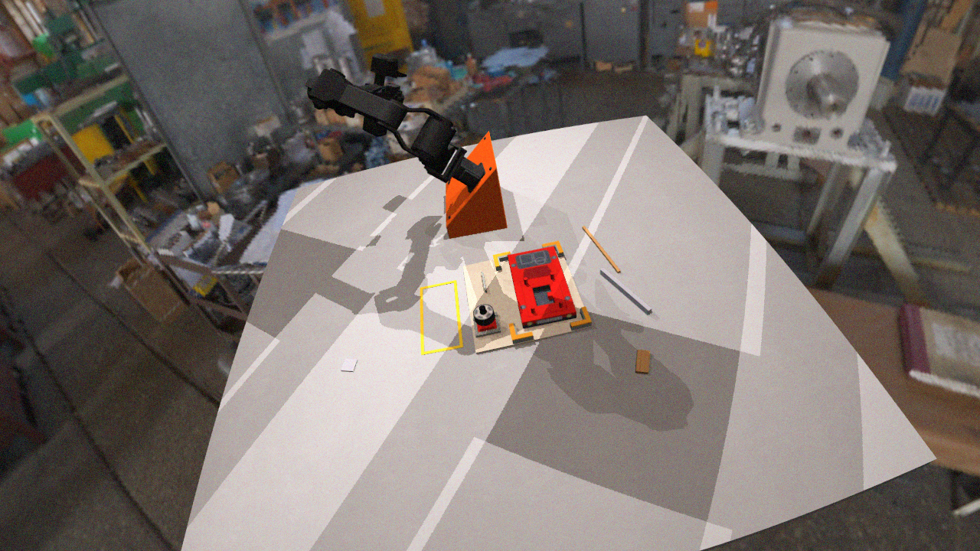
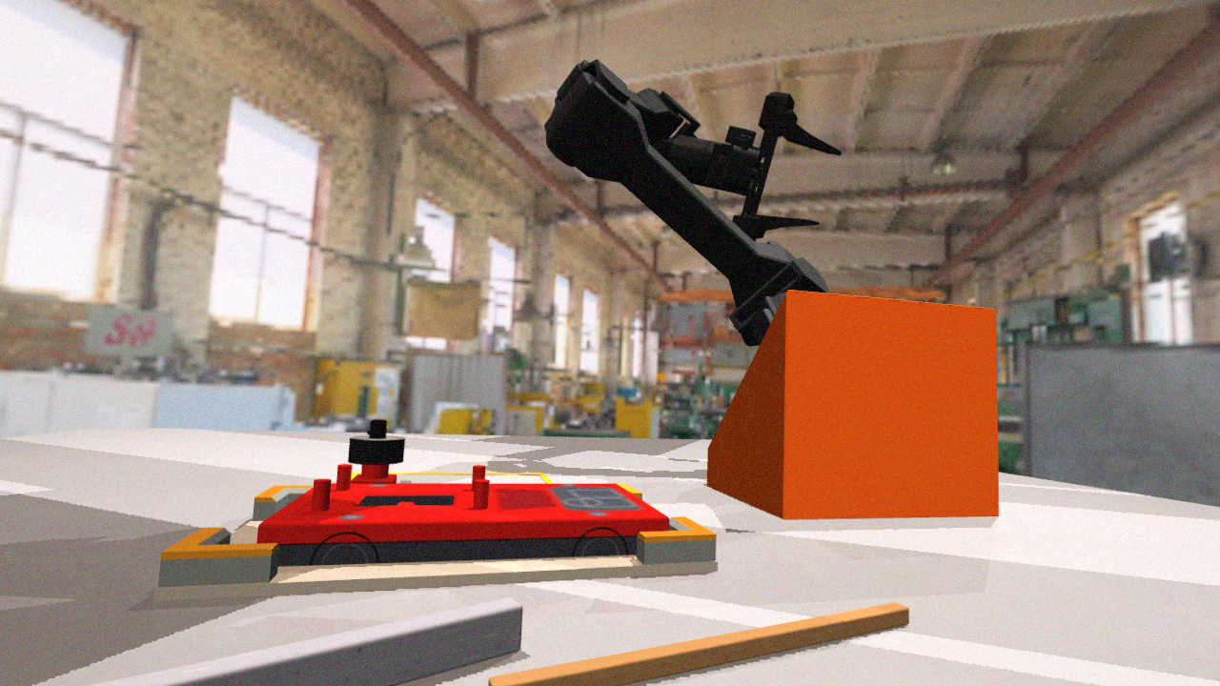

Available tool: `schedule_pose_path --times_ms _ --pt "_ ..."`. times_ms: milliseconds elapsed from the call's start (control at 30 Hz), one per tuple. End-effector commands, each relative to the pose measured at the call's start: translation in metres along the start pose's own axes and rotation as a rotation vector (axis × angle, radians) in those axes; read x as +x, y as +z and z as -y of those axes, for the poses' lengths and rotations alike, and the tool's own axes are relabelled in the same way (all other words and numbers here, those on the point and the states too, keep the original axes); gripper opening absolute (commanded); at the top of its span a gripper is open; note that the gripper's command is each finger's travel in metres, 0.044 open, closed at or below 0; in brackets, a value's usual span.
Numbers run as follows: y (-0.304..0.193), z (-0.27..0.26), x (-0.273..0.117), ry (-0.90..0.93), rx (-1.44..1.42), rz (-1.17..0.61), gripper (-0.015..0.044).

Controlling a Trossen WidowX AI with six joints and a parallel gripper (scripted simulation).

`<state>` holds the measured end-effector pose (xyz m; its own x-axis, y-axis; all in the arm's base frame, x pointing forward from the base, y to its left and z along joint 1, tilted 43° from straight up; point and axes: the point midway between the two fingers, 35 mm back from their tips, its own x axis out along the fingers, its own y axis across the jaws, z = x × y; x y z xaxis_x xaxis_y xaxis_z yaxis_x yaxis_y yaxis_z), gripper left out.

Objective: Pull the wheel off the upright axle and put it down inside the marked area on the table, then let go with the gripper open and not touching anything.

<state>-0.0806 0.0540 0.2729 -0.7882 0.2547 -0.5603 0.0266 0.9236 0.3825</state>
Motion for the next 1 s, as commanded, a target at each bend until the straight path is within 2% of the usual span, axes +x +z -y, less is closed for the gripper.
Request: schedule_pose_path --times_ms 0,100,300,533,733,967 --pt "-0.001 0.001 0.001 -0.005 -0.012 0.000 0.0374" --pt "-0.014 0.014 0.009 -0.073 -0.184 -0.005 0.0300" --pt "-0.046 0.054 0.020 -0.227 -0.625 -0.068 0.0300" --pt "-0.071 0.115 0.014 -0.374 -1.119 -0.211 0.0300" --pt "-0.076 0.173 -0.006 -0.462 -1.544 -0.383 0.0300" --pt "-0.060 0.237 -0.047 -0.500 -2.033 -0.639 0.0300"
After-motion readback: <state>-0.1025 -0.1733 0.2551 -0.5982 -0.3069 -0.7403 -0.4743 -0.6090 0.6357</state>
